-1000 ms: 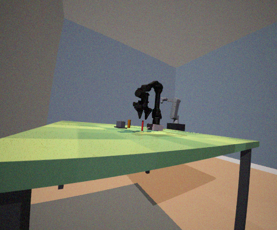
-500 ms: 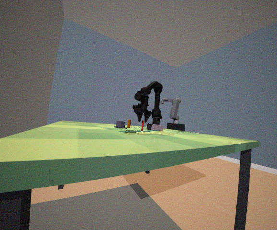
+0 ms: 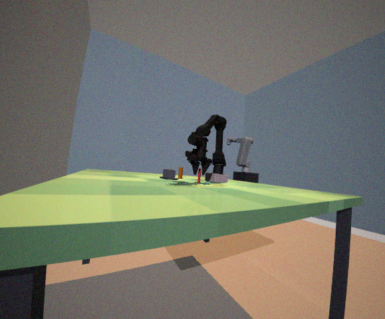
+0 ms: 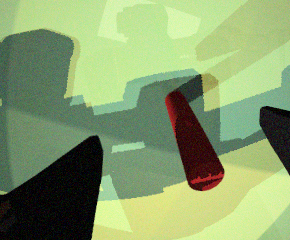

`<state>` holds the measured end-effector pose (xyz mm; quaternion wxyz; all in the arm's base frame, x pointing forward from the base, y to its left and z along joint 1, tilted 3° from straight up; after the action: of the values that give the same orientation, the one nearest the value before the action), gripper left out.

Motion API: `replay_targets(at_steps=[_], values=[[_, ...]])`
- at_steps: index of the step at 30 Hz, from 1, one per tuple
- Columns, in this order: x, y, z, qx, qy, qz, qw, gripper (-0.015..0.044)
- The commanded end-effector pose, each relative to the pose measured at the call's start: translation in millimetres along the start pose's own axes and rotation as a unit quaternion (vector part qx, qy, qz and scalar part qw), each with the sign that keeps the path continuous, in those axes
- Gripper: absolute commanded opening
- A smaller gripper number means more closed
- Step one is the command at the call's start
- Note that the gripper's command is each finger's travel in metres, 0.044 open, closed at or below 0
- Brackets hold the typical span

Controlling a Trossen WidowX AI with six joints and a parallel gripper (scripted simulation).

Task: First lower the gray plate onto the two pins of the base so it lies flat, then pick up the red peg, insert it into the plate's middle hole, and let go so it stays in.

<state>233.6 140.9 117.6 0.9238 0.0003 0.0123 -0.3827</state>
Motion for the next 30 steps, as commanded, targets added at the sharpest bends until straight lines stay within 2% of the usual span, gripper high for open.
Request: replay_targets(at_steps=[1, 13, 16, 23, 30], values=[[-0.6, -1.3, -3.5, -0.002, 0.002, -0.002, 1.0, 0.0335], [-0.6, -1.3, -3.5, -0.002, 0.002, -0.002, 1.0, 0.002], [-0.6, -1.3, -3.5, -0.002, 0.002, -0.002, 1.0, 0.0], [-0.5, -1.0, -2.0, -0.002, 0.002, -0.002, 1.0, 0.0], [0.3, 2.1, 15.6, -0.002, 0.002, -0.002, 1.0, 0.0]])
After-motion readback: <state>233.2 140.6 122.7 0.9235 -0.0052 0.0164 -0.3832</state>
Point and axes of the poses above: the point midway between the two fingers, 35 mm back from their tips, its own z axis back along the fingers, its own y axis across the jaws, x = y × z, the point moved 10 cm from there along z, back along the fingers, and after that the axes turned 14 degrees about z, right-handed, at the moved point
